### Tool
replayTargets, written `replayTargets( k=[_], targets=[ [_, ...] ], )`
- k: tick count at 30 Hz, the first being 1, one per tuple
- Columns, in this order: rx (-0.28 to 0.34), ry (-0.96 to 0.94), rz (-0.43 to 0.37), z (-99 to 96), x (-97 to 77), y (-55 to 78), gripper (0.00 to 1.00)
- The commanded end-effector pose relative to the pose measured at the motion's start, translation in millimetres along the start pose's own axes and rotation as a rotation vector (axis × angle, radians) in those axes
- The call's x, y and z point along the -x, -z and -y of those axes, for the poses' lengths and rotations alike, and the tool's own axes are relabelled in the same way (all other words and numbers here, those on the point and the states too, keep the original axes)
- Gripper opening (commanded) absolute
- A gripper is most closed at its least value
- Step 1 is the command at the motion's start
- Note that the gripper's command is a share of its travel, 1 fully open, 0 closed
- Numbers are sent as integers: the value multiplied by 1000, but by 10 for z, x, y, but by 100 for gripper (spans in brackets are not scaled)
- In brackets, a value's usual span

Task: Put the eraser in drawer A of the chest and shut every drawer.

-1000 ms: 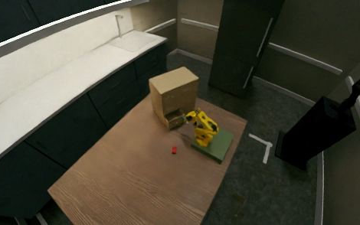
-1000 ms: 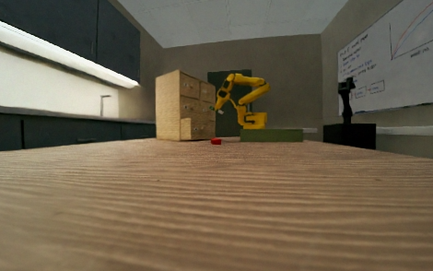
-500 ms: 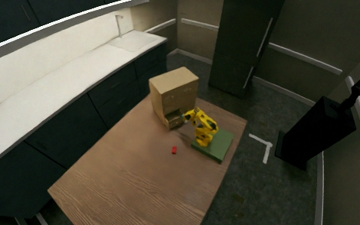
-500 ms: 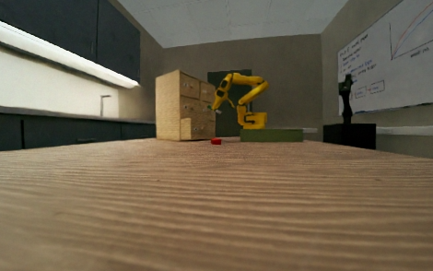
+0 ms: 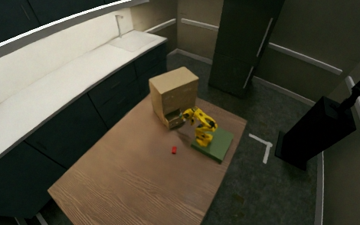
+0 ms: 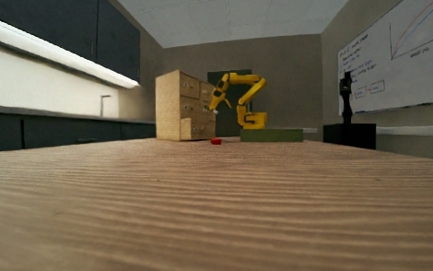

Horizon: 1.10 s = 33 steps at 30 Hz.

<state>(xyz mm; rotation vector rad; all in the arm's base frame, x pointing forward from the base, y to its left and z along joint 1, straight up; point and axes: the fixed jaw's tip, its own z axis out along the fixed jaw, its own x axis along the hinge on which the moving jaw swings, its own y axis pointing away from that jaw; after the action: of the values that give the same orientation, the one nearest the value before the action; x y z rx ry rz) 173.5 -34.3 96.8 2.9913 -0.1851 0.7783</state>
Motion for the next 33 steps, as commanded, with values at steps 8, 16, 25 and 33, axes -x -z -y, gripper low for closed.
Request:
replayTargets(
  k=[8, 16, 25, 33],
  targets=[
    [2, -15, -12, -12, -91, -30, 0],
    [2, -15, -11, -12, -91, -30, 0],
    [2, -15, -11, -13, -92, -30, 0],
    [3, -17, -11, -18, -105, -30, 0]
  ],
)
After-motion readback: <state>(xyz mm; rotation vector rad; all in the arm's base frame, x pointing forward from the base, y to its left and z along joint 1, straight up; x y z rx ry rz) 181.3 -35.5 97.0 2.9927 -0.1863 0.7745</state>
